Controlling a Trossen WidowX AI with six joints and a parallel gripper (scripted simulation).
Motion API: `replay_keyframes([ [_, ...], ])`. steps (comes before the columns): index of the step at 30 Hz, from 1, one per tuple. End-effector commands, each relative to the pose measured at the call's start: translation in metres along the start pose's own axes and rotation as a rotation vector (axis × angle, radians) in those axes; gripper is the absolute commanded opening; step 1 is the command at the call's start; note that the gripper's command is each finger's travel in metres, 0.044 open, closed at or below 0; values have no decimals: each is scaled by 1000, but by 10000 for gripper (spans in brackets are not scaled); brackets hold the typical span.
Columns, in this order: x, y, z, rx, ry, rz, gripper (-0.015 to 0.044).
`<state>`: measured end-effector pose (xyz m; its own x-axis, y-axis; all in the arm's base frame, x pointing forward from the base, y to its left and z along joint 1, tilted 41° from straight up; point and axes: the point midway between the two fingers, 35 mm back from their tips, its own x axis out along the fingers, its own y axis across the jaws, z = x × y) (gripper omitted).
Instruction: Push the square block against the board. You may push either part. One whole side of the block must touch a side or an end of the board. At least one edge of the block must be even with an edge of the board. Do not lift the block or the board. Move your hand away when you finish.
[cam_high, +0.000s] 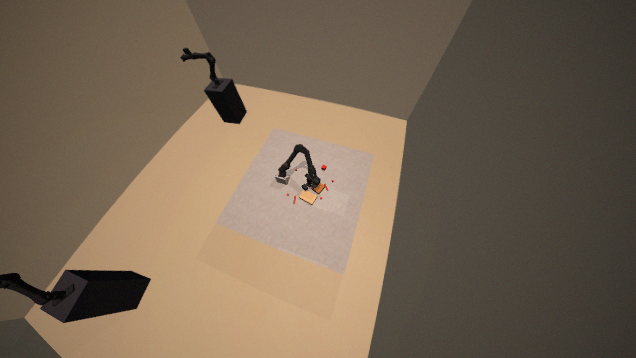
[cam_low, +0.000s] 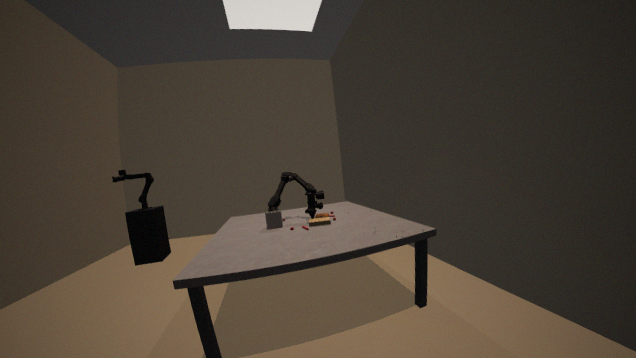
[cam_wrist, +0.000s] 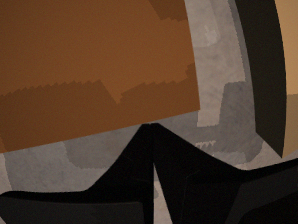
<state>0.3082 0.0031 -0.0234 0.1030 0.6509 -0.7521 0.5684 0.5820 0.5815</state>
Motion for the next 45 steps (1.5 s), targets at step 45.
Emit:
replay_keyframes([
  [45, -56, 28, -16, -466, -5, -5, 0],
])
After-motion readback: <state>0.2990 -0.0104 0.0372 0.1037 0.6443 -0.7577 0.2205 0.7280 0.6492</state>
